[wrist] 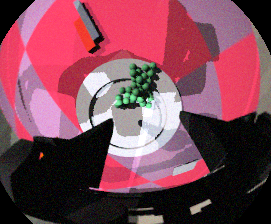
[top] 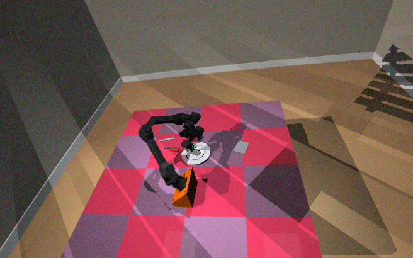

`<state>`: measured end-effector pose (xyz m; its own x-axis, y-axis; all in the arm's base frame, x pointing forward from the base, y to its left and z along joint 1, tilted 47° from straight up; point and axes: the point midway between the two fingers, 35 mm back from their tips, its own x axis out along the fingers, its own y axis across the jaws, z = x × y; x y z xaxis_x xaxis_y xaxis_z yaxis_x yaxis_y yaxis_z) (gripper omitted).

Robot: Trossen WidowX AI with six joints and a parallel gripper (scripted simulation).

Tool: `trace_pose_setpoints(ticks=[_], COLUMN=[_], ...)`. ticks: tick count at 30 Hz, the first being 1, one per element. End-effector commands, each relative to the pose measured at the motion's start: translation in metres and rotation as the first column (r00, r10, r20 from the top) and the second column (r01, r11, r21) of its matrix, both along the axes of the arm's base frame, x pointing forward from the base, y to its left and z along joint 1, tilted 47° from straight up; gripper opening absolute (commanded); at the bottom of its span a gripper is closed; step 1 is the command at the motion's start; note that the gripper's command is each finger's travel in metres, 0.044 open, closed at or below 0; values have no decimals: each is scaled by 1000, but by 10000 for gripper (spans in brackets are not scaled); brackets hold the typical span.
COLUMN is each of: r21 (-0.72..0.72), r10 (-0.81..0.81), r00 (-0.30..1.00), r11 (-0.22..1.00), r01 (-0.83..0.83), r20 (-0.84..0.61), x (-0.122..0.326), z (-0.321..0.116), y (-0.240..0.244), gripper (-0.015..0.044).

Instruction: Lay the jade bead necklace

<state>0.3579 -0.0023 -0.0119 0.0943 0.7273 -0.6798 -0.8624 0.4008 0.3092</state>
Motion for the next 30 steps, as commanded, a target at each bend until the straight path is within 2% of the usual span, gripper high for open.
trace_pose_setpoints(ticks=[1,9,11,15,21,23,30], r21=[-5,-5,-1,-4,-100,-117,-117], r10=[-1,-1,-38,-246,-495,-515,-515], r00=[1000,1000,999,933,658,617,617], r11=[1000,1000,999,967,835,815,815], r01=[1,1,38,254,542,568,568], r20=[5,5,-34,-263,-567,-595,-595], x=[0,0,3,19,42,45,45], z=[2,2,4,19,43,46,46], y=[-3,-3,-2,6,20,22,22], gripper=[440,440,387,282,125,120,120])
